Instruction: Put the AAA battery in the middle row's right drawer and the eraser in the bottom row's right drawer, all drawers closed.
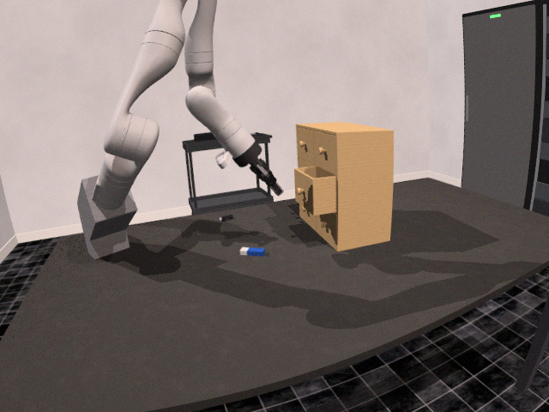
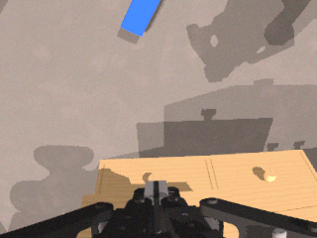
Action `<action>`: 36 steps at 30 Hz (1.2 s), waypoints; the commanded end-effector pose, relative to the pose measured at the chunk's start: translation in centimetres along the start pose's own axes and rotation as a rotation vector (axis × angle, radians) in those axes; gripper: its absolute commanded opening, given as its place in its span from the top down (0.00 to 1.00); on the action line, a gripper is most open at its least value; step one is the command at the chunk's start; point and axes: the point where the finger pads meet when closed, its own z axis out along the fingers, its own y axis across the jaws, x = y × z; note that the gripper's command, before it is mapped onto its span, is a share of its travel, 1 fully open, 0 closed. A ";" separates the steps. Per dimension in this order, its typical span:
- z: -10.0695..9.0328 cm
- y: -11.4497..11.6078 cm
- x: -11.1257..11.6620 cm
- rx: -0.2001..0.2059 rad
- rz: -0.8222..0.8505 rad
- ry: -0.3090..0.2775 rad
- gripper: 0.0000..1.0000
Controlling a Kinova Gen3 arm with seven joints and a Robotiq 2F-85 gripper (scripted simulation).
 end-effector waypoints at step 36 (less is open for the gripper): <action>1.4 0.0 -2.0 -0.003 0.002 -0.003 1.00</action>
